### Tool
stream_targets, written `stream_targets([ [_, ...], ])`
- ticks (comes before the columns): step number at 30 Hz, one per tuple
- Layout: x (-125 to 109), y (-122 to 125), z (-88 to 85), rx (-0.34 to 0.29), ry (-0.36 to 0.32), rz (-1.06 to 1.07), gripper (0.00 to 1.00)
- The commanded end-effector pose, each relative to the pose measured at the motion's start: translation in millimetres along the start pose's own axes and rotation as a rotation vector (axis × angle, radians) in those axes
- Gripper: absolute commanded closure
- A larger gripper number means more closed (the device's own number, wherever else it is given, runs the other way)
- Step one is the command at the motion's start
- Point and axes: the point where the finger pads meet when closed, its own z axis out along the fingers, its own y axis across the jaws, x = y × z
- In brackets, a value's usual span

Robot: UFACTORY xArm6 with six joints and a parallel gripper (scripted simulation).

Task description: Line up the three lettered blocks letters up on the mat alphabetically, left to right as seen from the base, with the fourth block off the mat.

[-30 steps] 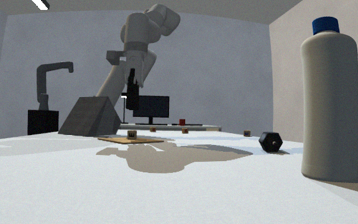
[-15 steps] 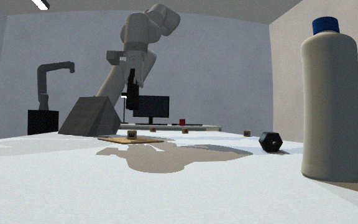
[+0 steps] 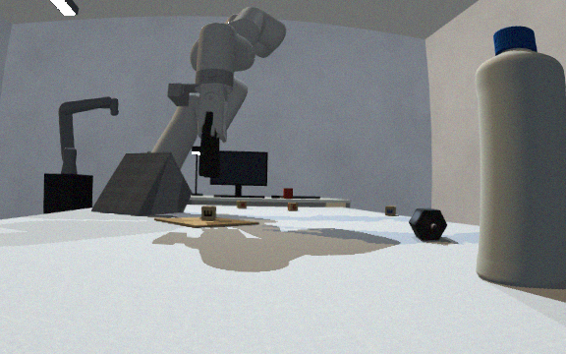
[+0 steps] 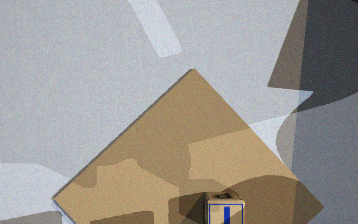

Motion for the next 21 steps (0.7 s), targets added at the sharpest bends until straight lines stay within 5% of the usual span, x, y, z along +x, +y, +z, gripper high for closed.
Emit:
stream_targets([
  [1, -0.8, -1.5, 3.8, 0.004, -0.001, -0.001, 0.36],
  [21, -0.9, -1.5, 30.2, 0.004, -0.002, -0.001, 0.36],
])
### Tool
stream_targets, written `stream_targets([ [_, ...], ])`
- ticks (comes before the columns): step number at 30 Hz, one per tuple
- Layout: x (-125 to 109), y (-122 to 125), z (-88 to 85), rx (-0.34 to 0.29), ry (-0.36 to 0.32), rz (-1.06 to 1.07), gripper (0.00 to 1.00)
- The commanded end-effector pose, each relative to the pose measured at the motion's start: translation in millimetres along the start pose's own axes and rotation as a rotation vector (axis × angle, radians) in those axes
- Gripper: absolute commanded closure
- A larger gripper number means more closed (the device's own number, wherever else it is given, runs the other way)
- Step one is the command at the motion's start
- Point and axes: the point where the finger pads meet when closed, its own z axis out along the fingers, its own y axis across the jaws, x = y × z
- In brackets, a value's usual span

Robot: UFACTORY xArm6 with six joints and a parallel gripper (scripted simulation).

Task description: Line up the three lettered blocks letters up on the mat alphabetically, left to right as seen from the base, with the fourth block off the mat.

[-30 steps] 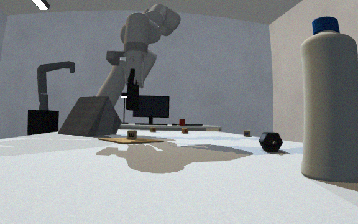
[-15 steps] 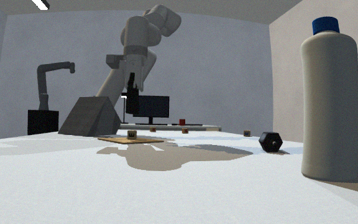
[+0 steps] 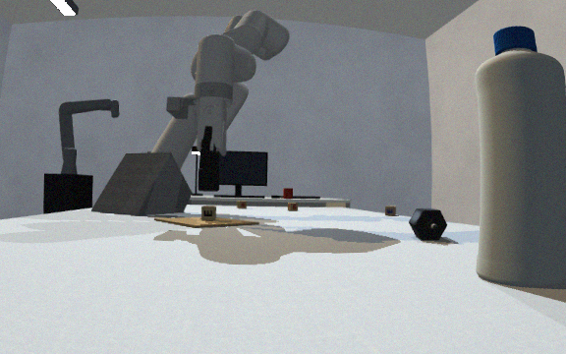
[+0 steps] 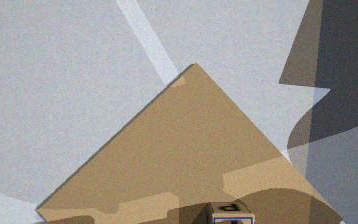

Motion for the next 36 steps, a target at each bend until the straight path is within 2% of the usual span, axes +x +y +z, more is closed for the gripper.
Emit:
stream_targets([
  [1, -1.1, -1.8, 5.2, 0.005, -0.002, -0.001, 0.36],
  [13, -1.2, -1.8, 16.1, 0.005, -0.002, -0.001, 0.36],
  [36, -1.2, -1.8, 17.8, 0.005, -0.002, -0.001, 0.36],
])
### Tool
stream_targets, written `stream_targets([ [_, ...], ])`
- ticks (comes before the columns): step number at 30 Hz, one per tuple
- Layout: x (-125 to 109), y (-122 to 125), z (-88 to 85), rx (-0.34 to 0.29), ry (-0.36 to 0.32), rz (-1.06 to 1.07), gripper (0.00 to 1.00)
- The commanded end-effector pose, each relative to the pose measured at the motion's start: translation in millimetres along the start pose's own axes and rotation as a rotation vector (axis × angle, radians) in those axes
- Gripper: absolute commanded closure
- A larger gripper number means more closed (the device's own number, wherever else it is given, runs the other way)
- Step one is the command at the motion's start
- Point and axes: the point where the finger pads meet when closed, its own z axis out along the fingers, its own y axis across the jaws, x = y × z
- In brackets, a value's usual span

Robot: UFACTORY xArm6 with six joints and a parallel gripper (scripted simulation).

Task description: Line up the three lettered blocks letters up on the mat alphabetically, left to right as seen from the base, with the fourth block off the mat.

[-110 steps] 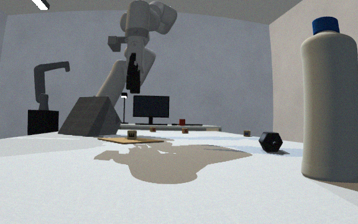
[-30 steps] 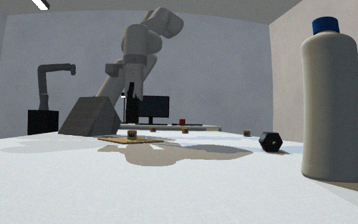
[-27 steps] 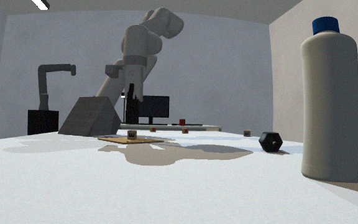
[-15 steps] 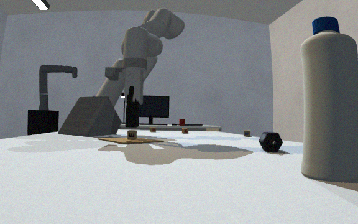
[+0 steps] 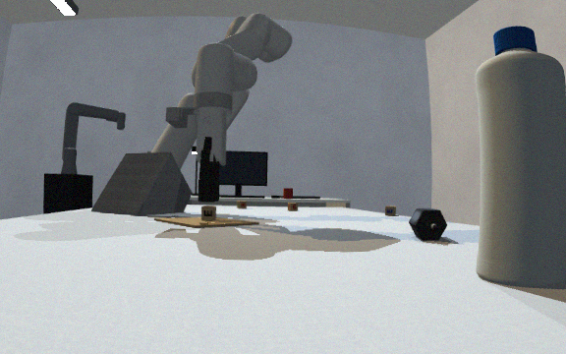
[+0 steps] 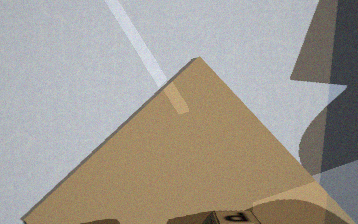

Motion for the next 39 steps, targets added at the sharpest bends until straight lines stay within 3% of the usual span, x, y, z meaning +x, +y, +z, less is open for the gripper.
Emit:
stream_targets([
  [1, -0.8, -1.4, -1.5, 0.004, -0.001, -0.001, 0.36],
  [13, -0.8, -1.4, 3.7, 0.004, -0.001, -0.001, 0.36],
  [28, -0.9, -1.4, 27.6, 0.004, -0.002, -0.001, 0.36],
  [39, -0.9, -1.4, 29.3, 0.004, -0.002, -0.001, 0.36],
])
